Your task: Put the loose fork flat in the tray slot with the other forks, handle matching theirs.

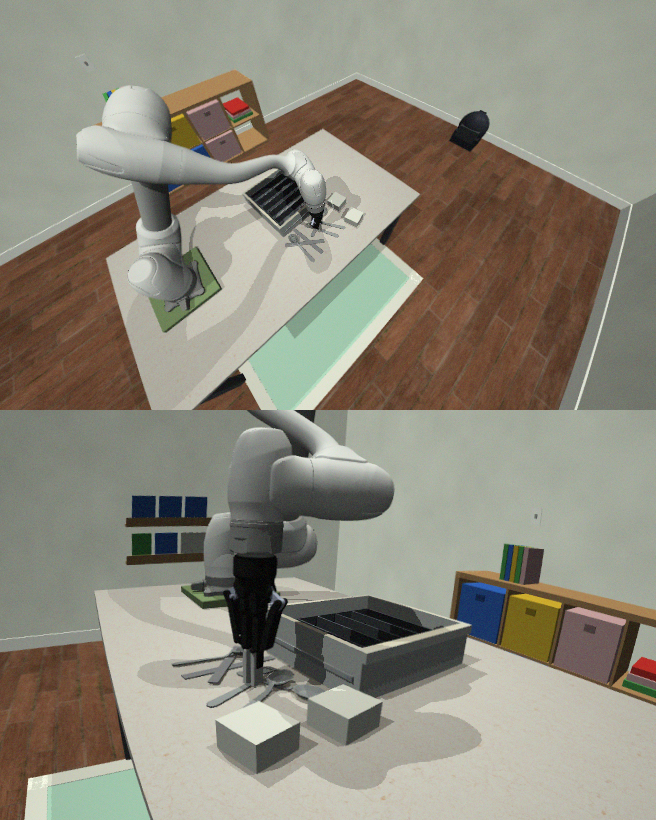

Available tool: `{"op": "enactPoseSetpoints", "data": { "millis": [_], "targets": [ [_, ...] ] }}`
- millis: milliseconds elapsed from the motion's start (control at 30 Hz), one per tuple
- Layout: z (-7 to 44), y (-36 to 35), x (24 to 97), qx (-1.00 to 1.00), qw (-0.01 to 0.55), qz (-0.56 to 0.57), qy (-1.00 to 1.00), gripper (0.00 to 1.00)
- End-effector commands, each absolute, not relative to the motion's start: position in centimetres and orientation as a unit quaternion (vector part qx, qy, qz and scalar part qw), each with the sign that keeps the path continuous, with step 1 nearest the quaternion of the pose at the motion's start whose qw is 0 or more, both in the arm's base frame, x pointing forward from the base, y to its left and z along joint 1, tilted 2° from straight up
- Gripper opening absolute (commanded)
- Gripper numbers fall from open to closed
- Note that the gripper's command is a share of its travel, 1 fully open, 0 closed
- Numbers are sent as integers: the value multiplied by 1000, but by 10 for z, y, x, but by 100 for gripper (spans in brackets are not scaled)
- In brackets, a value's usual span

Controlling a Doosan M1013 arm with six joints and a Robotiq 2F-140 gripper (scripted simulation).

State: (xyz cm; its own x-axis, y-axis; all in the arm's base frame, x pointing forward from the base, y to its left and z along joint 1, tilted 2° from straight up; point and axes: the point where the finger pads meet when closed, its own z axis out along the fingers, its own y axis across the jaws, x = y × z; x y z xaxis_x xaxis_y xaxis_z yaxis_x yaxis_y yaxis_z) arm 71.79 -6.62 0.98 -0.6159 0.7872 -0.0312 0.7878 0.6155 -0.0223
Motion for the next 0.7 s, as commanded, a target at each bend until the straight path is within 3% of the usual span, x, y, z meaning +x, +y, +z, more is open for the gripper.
{"op": "enactPoseSetpoints", "data": {
  "millis": [0,667],
  "targets": [
    [9,-66,717,438,8,-17,899,1],
    [38,-65,717,438,8,-17,899,1]
  ]
}}
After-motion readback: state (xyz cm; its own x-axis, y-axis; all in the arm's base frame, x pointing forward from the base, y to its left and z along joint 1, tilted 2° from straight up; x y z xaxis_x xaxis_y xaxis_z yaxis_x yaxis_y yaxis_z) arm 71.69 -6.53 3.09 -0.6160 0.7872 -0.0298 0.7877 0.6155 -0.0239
